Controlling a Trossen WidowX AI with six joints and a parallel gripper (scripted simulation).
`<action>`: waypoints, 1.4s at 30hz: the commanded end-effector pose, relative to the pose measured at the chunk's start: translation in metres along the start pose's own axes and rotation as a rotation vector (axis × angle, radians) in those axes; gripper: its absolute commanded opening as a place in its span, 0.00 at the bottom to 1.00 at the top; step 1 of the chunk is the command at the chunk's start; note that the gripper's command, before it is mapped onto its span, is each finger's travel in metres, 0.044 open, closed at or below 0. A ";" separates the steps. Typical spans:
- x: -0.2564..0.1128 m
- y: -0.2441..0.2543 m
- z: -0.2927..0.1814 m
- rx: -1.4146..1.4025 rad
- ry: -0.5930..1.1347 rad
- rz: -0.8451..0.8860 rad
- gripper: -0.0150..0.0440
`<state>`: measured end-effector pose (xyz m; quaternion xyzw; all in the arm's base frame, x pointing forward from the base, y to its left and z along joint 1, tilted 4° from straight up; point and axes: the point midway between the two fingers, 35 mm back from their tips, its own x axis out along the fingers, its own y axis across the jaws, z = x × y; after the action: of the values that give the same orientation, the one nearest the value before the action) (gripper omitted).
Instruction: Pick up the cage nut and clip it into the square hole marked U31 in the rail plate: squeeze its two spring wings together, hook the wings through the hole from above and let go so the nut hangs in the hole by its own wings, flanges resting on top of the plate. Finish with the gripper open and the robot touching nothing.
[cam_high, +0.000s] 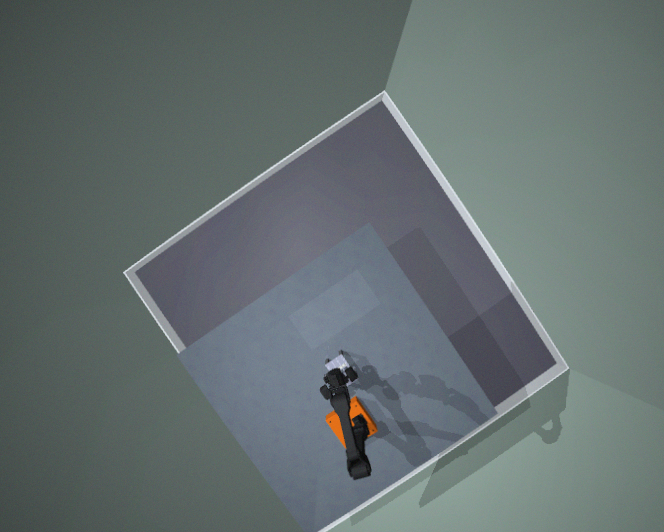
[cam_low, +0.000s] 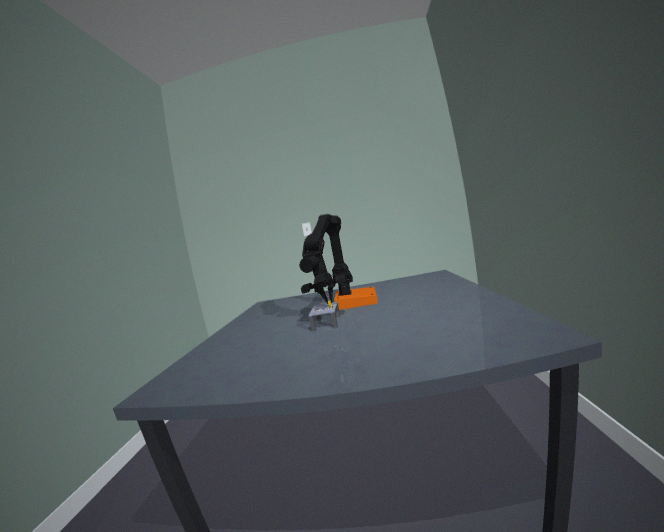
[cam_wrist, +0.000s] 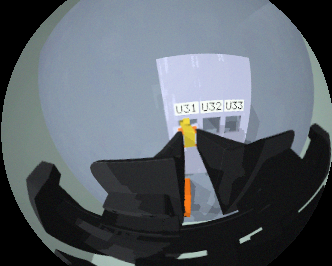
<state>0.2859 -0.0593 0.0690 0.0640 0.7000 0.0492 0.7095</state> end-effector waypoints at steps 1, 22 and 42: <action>0.000 0.000 0.000 -0.002 0.002 0.017 0.32; 0.001 -0.001 0.000 -0.002 0.002 0.050 0.32; 0.001 -0.001 0.000 -0.002 0.002 0.068 0.32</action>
<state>0.2857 -0.0612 0.0675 0.0850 0.6980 0.0702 0.7076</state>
